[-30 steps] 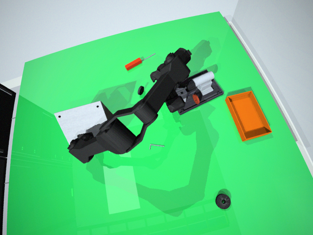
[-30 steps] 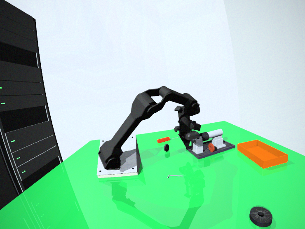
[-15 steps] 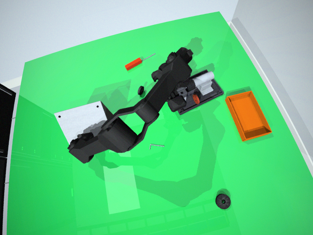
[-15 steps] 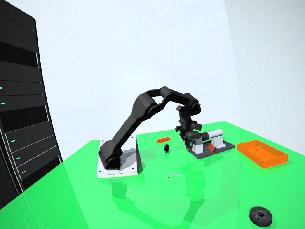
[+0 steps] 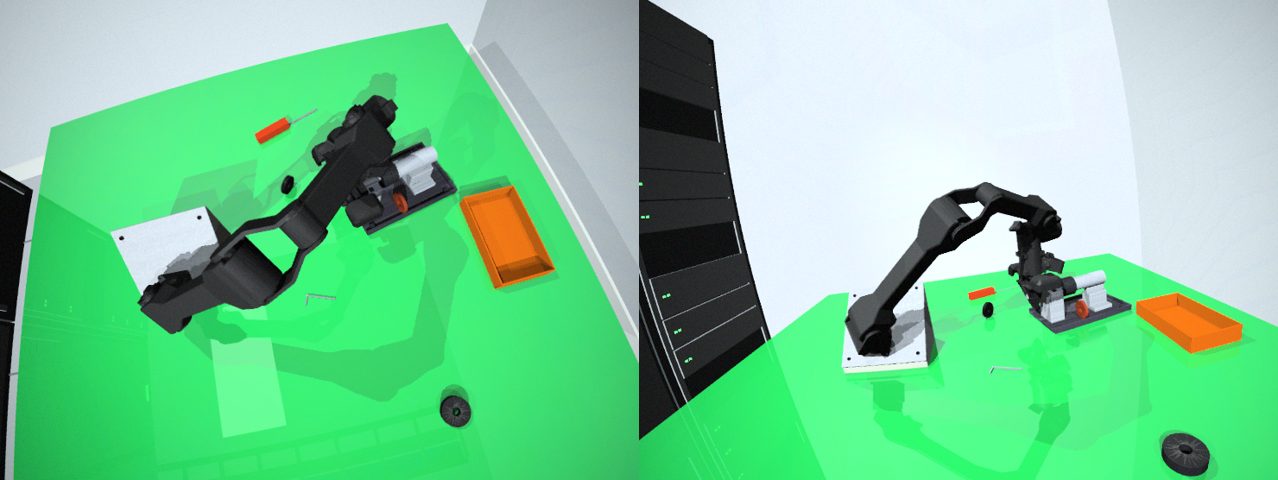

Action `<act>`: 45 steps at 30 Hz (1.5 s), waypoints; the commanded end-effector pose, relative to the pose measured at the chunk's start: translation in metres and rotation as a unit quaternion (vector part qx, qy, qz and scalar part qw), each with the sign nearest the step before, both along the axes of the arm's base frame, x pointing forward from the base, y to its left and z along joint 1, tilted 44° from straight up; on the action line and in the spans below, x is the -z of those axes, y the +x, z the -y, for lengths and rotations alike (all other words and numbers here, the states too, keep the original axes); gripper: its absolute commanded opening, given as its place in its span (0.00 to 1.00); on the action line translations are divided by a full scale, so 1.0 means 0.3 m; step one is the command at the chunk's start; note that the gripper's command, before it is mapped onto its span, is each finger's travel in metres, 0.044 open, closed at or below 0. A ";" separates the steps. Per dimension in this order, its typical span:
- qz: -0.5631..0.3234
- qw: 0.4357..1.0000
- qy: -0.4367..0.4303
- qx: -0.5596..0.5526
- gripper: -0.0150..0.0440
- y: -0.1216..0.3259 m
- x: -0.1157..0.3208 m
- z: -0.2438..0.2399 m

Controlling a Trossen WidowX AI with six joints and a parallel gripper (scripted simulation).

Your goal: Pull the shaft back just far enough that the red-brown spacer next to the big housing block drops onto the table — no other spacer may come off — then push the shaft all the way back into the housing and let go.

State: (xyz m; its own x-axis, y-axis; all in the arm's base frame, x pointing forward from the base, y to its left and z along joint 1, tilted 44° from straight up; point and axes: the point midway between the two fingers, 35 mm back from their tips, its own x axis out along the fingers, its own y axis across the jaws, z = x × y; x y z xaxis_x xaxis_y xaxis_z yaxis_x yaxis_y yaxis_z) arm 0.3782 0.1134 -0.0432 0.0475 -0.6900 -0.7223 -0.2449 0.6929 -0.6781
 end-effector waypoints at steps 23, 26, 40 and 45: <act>0.007 1.000 0.002 -0.003 0.25 0.029 -0.001 -0.008; 0.007 1.000 0.002 -0.003 0.25 0.031 -0.001 -0.008; 0.007 1.000 0.002 -0.003 0.25 0.038 0.000 -0.010; 0.007 1.000 0.002 -0.003 0.25 0.040 0.000 -0.010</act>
